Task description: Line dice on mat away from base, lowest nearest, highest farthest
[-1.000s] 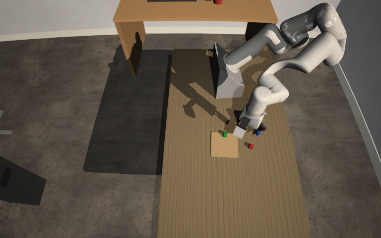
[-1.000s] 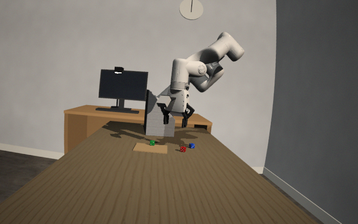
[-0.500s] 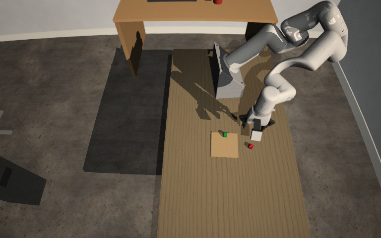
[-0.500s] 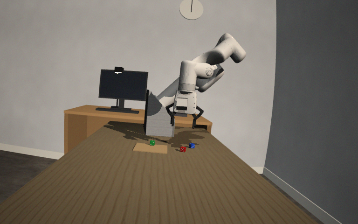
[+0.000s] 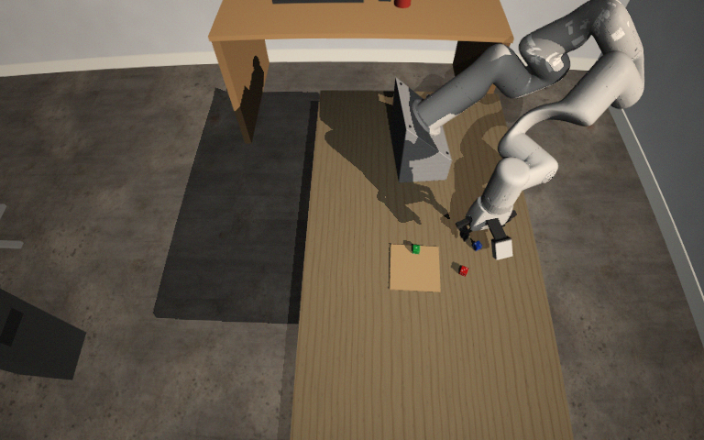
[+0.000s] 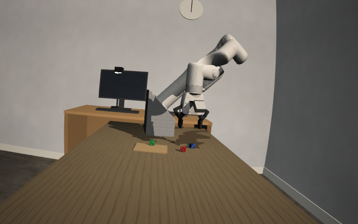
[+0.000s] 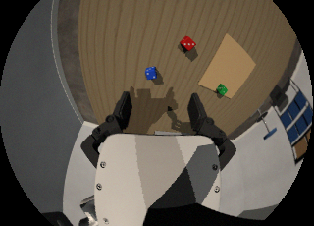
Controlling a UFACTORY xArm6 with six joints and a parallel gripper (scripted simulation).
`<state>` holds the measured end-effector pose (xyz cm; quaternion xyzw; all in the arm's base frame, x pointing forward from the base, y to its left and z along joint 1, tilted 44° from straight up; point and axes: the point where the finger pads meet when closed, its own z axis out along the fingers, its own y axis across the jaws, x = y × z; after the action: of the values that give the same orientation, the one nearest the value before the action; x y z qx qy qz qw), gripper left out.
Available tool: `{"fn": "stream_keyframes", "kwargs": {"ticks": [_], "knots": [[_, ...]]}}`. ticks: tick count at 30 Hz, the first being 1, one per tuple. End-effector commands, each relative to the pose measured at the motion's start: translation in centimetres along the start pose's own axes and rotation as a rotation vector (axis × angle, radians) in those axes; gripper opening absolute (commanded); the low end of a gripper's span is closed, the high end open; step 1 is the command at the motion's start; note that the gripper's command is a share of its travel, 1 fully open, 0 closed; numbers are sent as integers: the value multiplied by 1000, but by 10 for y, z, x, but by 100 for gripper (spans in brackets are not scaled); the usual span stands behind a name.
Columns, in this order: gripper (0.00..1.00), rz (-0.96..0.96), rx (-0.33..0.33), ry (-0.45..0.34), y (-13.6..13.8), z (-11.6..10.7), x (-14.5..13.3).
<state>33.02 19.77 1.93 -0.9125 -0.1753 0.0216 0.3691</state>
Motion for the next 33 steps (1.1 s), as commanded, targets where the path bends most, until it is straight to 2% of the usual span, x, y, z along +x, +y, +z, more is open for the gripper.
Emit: {"fn": "stream_keyframes", "kwargs": {"ticks": [1, 6, 7, 33], "knots": [[100, -169, 4, 12, -14, 1, 0], [100, -203, 5, 12, -17, 1, 0], [36, -203, 5, 12, -17, 1, 0], [36, -203, 5, 12, -17, 1, 0]]}}
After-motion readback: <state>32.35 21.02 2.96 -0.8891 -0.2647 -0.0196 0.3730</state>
